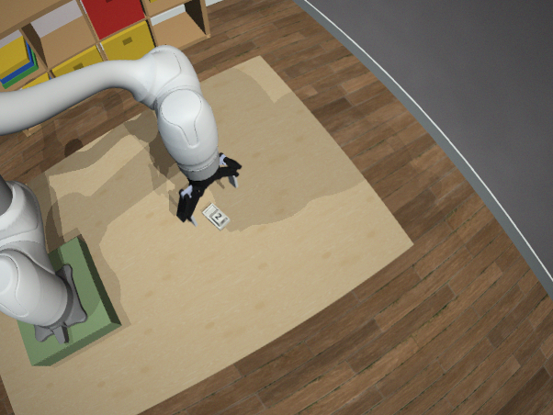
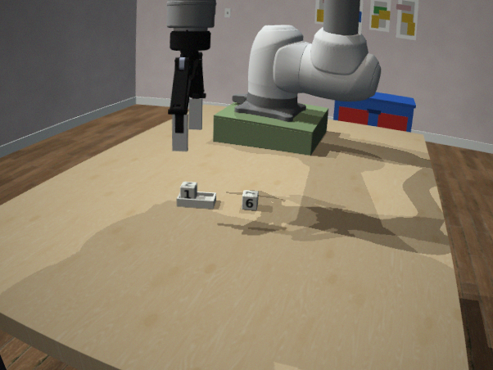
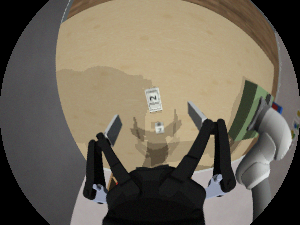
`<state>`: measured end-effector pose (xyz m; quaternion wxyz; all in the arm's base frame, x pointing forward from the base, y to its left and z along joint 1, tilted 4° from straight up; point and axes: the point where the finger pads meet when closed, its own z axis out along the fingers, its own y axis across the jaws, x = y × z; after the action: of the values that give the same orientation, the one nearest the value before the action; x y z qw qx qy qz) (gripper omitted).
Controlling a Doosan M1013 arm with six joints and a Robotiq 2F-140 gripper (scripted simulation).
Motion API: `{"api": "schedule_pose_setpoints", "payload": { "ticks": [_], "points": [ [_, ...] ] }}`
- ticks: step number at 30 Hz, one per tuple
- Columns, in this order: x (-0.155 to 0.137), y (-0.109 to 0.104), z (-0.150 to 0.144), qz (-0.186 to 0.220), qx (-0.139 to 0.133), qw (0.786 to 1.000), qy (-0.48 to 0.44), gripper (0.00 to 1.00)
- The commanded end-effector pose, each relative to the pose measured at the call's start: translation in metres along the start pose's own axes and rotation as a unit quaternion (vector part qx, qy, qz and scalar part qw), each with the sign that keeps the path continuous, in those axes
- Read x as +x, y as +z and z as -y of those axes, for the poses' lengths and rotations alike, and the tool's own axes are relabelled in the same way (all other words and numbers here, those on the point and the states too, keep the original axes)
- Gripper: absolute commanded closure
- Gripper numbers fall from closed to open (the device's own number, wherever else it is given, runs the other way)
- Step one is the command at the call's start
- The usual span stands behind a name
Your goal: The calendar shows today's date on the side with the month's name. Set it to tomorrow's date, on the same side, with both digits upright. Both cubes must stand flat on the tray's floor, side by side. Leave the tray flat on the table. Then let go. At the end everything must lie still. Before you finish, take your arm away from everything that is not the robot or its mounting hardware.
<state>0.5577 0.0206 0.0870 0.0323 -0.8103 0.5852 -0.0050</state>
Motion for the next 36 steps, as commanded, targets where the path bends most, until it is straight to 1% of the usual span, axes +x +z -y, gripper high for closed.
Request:
{"api": "schedule_pose_setpoints", "payload": {
  "ticks": [1,5,8,12,14,17,18,19,20,21,22,23,24,28,31,32,33,35,36],
  "points": [
    [0.0,0.0,0.0,0.0,0.0,1.0,0.0,0.0],
    [-0.001,0.0,0.0,0.0,0.0,1.0,-0.007,0.0],
    [-0.003,0.0,0.0,0.0,0.0,0.999,-0.032,0.0],
    [-0.009,0.001,0.001,0.0,0.0,0.994,-0.11,0.0],
    [-0.009,0.001,0.001,0.0,0.0,0.994,-0.11,0.0],
    [-0.016,0.003,0.002,0.0,0.0,0.98,-0.198,0.0],
    [-0.016,0.003,0.002,0.0,0.0,0.979,-0.202,0.0],
    [-0.019,0.003,0.002,0.0,0.0,0.972,-0.233,0.0],
    [-0.019,0.003,0.002,0.0,0.0,0.971,-0.239,0.0],
    [-0.022,0.004,0.002,0.0,0.0,0.962,-0.273,0.0],
    [-0.023,0.004,0.002,0.0,0.0,0.96,-0.279,0.0],
    [-0.026,0.004,0.002,0.0,0.0,0.95,-0.312,0.0],
    [-0.026,0.004,0.002,0.0,0.0,0.947,-0.321,0.0],
    [-0.034,0.006,0.003,0.0,0.0,0.914,-0.407,0.0],
    [-0.034,0.006,0.003,0.0,0.0,0.912,-0.409,0.0],
    [-0.038,0.006,0.003,0.0,0.0,0.89,-0.455,0.0],
    [-0.04,0.007,0.003,0.0,0.0,0.876,-0.482,0.0],
    [-0.042,0.007,0.003,0.0,0.0,0.865,-0.501,0.0],
    [-0.042,0.007,0.003,0.0,0.0,0.865,-0.502,0.0]
  ]
}}
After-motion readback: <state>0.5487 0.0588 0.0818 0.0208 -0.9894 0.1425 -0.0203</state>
